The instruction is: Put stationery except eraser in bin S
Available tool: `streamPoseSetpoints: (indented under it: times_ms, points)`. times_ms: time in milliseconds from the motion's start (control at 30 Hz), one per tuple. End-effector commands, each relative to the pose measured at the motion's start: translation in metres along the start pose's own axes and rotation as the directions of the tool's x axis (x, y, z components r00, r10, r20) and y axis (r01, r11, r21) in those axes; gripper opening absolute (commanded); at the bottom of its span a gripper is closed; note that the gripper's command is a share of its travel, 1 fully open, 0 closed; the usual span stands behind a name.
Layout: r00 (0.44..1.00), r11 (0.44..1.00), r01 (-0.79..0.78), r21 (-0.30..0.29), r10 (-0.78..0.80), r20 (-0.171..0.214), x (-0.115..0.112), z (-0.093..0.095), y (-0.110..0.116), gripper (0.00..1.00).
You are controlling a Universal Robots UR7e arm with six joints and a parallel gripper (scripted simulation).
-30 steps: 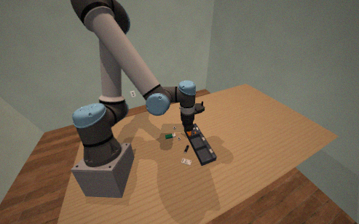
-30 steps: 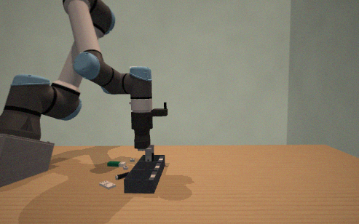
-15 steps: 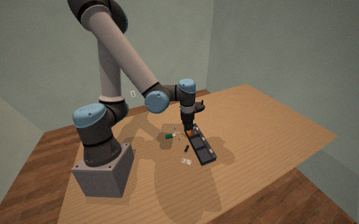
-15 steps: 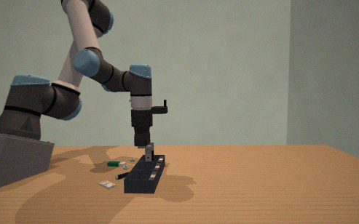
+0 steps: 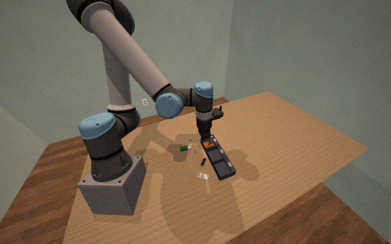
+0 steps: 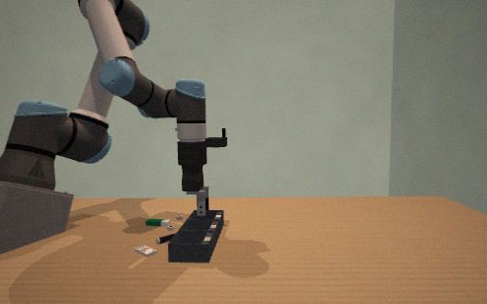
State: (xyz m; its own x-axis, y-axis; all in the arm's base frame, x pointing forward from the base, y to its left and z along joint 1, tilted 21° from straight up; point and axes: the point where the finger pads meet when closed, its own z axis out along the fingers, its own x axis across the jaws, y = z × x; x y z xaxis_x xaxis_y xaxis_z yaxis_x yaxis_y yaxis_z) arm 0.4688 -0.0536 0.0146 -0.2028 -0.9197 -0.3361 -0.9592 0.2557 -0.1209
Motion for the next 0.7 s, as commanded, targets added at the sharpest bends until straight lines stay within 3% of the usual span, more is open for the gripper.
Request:
streamPoseSetpoints:
  times_ms: [0, 333, 367, 667]
  points:
    - [1.0, 1.0, 0.0, 0.001, 0.0, 0.0, 0.0, -0.016, 0.0, 0.87]
    - [1.0, 1.0, 0.0, 0.001, 0.0, 0.0, 0.0, -0.018, 0.0, 0.87]
    - [1.0, 1.0, 0.0, 0.001, 0.0, 0.0, 0.0, -0.022, 0.0, 1.0]
    - [1.0, 1.0, 0.0, 0.001, 0.0, 0.0, 0.0, -0.05, 0.0, 1.0]
